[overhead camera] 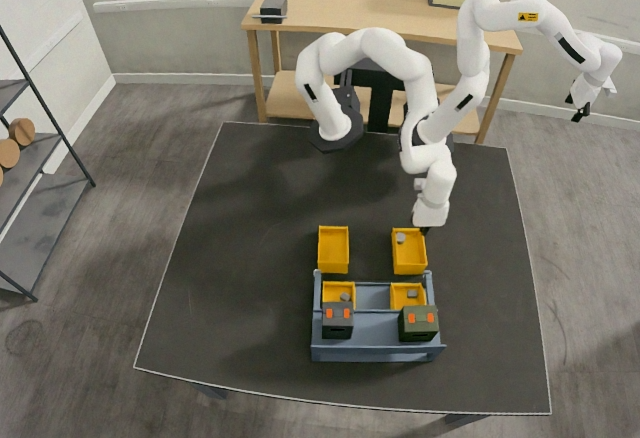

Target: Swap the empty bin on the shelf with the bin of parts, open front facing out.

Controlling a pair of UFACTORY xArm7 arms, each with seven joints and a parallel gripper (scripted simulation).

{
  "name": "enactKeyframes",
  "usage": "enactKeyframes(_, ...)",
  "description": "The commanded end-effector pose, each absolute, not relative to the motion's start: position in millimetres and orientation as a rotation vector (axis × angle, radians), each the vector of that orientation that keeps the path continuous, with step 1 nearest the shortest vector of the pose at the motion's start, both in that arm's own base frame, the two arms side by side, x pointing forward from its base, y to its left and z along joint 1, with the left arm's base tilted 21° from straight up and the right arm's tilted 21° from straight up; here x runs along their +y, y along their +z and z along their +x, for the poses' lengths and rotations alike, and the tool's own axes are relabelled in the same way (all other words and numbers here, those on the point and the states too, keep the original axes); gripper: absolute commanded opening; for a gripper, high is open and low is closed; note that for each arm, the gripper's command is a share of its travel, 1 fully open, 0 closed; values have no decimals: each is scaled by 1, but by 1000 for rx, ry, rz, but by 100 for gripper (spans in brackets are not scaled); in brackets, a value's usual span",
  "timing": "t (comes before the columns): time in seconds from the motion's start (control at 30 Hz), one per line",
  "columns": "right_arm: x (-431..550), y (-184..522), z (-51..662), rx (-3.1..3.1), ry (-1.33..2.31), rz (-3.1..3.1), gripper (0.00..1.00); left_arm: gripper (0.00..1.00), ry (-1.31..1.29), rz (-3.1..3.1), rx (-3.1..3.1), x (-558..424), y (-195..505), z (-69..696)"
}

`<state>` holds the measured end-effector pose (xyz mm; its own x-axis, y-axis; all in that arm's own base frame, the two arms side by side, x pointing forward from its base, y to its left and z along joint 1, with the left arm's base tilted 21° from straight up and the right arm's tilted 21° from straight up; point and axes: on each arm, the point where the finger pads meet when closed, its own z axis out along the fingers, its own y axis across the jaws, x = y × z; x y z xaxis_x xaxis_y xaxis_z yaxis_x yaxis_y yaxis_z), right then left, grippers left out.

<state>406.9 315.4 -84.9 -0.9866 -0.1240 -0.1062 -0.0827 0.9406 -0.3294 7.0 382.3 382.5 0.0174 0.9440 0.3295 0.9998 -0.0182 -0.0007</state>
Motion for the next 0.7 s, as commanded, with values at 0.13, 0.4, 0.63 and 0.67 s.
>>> enactKeyframes(0.13,335,-93,403,2973,-509,-150,0,100,-353,-2056,-2020,383,384,7)
enactKeyframes(0.4,335,-93,403,2973,-509,-150,27,100,-353,-2056,-2020,383,384,7)
enactKeyframes(0.63,335,-93,403,2973,-509,-150,27,100,-353,-2056,-2020,383,384,7)
enactKeyframes(0.67,335,-93,403,2973,-509,-150,27,100,-353,-2056,-2020,383,384,7)
